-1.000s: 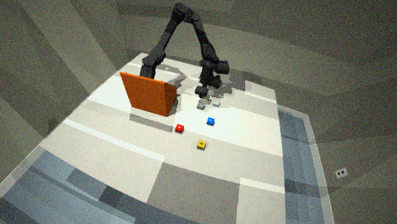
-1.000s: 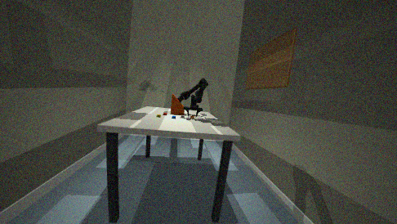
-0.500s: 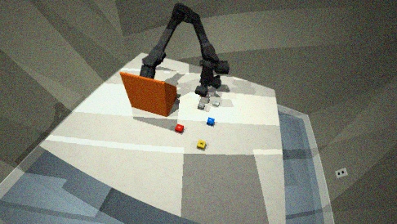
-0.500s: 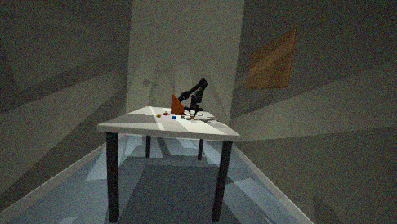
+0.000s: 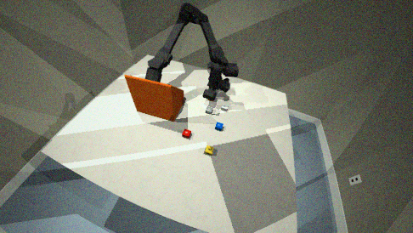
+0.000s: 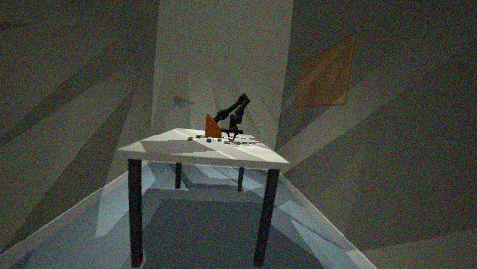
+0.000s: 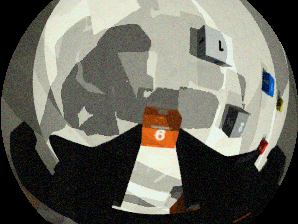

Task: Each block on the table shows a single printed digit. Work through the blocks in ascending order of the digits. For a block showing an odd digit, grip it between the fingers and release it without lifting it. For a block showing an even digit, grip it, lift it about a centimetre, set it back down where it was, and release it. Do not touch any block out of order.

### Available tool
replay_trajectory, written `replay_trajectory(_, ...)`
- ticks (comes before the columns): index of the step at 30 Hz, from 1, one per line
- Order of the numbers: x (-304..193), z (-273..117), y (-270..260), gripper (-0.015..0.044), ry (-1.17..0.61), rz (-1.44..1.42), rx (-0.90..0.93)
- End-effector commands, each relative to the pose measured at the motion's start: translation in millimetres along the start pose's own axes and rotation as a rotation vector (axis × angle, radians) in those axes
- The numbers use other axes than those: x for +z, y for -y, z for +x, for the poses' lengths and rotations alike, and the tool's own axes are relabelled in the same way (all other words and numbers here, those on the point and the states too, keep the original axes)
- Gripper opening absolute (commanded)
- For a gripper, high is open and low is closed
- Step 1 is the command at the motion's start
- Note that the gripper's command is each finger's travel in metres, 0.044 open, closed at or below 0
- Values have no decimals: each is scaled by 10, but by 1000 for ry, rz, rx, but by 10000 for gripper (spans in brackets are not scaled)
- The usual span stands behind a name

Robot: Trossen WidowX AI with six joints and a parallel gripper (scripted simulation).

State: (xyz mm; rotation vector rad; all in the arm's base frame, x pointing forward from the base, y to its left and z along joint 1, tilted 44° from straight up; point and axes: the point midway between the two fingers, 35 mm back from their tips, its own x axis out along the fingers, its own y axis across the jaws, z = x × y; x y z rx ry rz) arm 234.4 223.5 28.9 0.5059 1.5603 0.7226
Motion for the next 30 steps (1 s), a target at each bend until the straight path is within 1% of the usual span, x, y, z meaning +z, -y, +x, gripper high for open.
replay_trajectory(1,4,2,7,120,3,5,-4)
replay_trajectory(2,4,2,7,120,3,5,-4)
replay_trajectory(12,4,2,7,383,3,5,-4)
replay_trajectory(13,4,2,7,400,3,5,-4)
replay_trajectory(16,6,-27,8,400,3,4,-5)
replay_trajectory(19,8,-331,8,400,3,4,-6)
replay_trajectory(24,5,-386,-7,400,3,4,-6)
replay_trajectory(25,-1,-464,-50,400,3,4,-6)
replay_trajectory(28,-106,-927,-303,400,3,4,-7)
replay_trajectory(30,-195,-1140,-419,400,3,4,-7)
